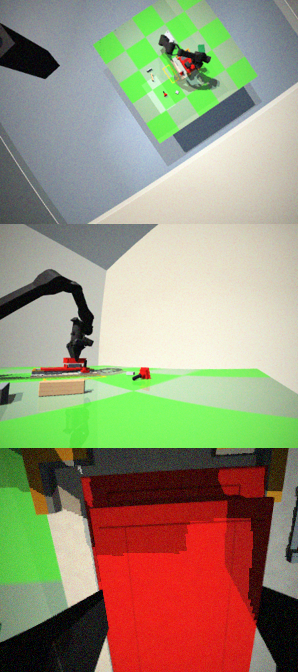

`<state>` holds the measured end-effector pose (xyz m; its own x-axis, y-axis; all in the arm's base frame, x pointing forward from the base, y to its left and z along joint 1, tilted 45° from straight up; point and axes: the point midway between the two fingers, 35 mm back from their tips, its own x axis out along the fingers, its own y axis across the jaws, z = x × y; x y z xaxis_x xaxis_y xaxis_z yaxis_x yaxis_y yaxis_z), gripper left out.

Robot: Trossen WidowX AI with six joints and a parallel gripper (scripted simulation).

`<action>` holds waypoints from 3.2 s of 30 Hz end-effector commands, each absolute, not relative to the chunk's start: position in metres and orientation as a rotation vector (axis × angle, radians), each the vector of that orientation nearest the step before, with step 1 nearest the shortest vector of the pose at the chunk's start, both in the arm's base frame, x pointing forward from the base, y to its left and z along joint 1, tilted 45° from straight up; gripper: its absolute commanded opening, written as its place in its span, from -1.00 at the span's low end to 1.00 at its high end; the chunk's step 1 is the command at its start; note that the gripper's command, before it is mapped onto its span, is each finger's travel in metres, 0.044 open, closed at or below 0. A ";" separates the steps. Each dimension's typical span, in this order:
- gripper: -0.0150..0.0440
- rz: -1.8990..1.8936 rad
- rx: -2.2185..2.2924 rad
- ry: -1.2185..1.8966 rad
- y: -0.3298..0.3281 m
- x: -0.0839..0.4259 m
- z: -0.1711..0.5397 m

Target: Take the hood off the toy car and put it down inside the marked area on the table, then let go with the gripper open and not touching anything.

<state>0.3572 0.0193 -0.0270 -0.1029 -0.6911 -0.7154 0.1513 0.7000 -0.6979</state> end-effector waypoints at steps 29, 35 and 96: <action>-0.49 -0.743 -0.456 1.517 0.011 0.356 0.051; -0.49 -0.741 -0.455 1.517 -0.011 0.347 0.076; -0.49 -0.753 -0.461 1.516 -0.105 0.292 0.129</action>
